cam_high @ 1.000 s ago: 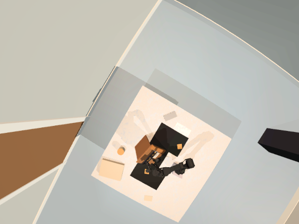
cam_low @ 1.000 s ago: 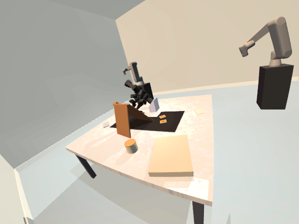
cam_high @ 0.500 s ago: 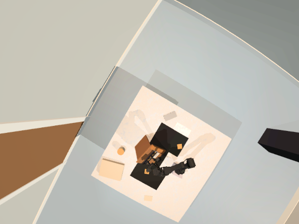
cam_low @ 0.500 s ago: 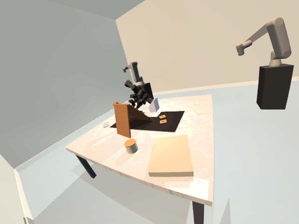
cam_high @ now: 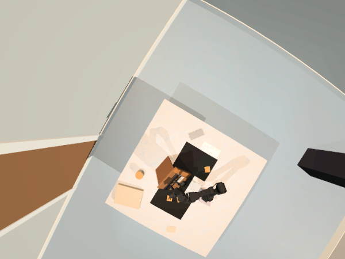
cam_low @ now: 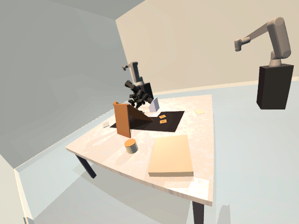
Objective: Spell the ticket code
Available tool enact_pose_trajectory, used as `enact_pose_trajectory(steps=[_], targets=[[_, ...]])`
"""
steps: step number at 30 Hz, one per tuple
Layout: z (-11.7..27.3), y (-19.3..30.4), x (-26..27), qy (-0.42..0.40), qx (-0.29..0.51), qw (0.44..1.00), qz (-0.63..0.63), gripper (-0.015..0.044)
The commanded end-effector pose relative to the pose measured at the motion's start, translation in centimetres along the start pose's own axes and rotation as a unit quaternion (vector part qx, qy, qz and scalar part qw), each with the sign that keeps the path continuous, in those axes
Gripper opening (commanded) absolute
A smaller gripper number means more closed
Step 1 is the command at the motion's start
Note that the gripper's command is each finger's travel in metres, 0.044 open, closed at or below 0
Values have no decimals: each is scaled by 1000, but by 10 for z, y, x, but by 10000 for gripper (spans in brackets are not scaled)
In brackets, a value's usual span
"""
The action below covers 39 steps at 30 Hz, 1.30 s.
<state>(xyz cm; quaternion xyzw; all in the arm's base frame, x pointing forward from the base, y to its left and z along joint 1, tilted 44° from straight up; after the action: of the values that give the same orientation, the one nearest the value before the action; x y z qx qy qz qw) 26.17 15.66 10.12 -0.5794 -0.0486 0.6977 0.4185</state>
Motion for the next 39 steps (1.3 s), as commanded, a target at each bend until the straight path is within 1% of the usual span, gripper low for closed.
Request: enact_pose_trajectory(steps=[1,11,23,39], targets=[[0,0,0,0,0,1000,0,26],[4,1,0,-2,-3,1000,-3,289],[16,-1,-2,-3,-3,1000,-3,295],[22,3,2,-3,-3,1000,-3,295]])
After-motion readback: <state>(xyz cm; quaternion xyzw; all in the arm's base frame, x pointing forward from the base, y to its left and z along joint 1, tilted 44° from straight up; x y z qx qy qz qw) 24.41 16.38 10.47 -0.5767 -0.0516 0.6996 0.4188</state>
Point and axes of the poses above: the point midway between the two fingers, 35 mm back from their tips, its own z axis back along the fingers, its own x axis across the jaws, y = z × x, the point moved 8 cm from there along z, back along the fingers, and after that the axes turned 9 degrees about z, right-handed, at the moved point
